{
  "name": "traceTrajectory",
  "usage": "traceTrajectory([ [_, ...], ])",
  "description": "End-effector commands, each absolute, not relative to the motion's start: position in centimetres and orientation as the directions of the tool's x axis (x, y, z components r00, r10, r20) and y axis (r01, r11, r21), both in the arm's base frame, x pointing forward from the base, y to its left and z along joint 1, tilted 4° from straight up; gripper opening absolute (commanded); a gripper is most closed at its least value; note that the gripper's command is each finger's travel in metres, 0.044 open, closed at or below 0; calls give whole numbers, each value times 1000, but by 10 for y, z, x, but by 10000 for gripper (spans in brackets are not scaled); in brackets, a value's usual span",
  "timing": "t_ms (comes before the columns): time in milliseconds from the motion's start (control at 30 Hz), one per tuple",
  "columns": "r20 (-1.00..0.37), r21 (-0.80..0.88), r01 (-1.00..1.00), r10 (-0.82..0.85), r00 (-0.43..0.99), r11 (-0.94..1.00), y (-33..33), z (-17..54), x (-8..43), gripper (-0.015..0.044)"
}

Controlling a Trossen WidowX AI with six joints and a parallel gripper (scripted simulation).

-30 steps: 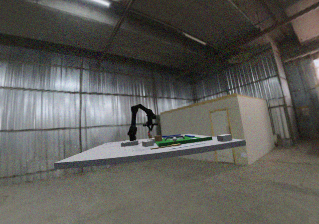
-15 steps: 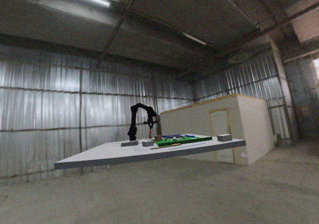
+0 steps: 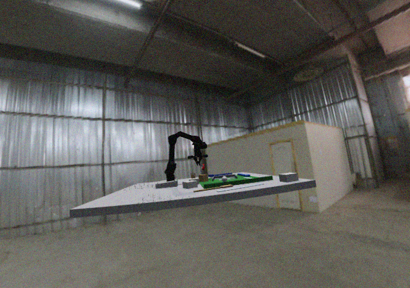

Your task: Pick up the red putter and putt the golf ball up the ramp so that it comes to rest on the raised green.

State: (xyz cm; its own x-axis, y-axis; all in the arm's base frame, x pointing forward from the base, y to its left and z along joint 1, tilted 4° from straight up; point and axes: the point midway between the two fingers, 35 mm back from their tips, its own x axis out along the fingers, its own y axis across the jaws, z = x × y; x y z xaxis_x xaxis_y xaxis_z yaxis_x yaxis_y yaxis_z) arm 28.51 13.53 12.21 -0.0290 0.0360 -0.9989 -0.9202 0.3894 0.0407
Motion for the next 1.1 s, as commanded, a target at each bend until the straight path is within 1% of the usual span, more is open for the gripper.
traceTrajectory([
  [0, -999, 34, -879, 41, -16, 476, 114, 125, 292, 0],
  [533, -1000, 11, -657, 17, 2, 754, 24, 128, 304, 0],
  [1067, -1000, -14, -351, -13, 5, 936, -63, 131, 289, 0],
])
